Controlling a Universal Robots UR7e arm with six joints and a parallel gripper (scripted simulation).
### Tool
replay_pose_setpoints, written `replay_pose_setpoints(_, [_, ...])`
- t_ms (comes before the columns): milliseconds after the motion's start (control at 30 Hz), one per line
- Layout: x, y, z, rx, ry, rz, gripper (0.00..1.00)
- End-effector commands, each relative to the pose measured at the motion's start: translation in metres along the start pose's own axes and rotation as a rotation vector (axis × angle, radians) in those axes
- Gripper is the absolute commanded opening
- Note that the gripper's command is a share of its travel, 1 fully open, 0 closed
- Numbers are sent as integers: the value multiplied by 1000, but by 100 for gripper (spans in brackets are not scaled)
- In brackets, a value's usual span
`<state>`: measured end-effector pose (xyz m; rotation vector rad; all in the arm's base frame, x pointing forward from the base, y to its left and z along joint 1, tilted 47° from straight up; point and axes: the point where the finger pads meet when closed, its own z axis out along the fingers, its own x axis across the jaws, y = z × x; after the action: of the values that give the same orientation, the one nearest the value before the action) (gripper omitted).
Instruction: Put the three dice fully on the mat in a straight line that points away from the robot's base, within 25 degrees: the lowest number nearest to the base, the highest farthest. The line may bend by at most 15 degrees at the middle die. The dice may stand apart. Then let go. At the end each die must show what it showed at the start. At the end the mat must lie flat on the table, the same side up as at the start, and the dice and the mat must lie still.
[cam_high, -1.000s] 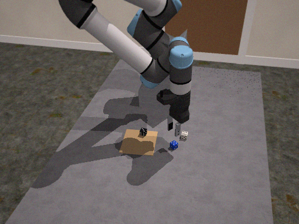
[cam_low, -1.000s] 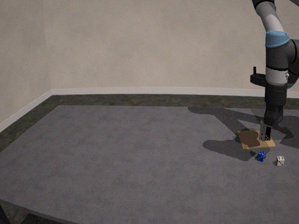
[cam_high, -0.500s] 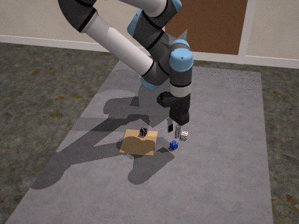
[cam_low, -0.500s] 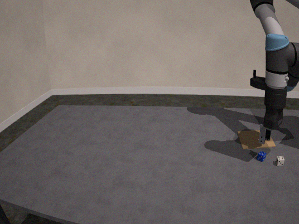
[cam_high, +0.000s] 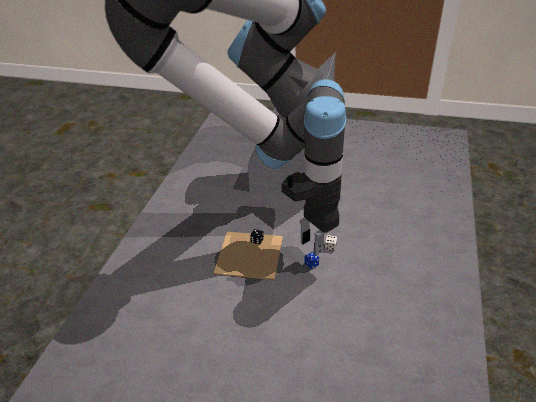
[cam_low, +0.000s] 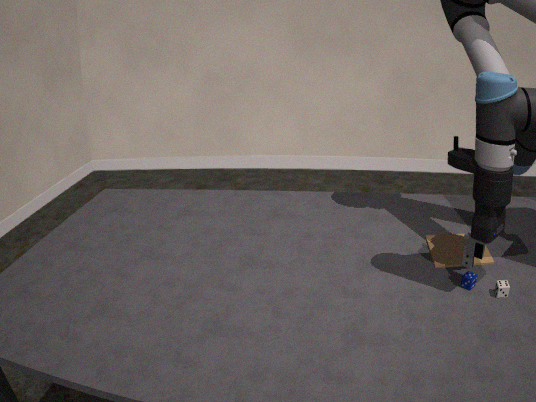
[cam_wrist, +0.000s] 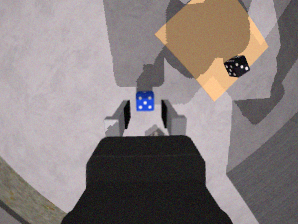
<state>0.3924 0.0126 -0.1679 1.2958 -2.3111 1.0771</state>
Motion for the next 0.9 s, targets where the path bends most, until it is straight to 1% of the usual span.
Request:
replay_pose_setpoints(0, [-1,-1,6,2,-2,1,79])
replay_pose_setpoints(400, [-1,-1,19,2,-2,1,79])
replay_pose_setpoints(867, [-1,-1,20,3,-2,0,79])
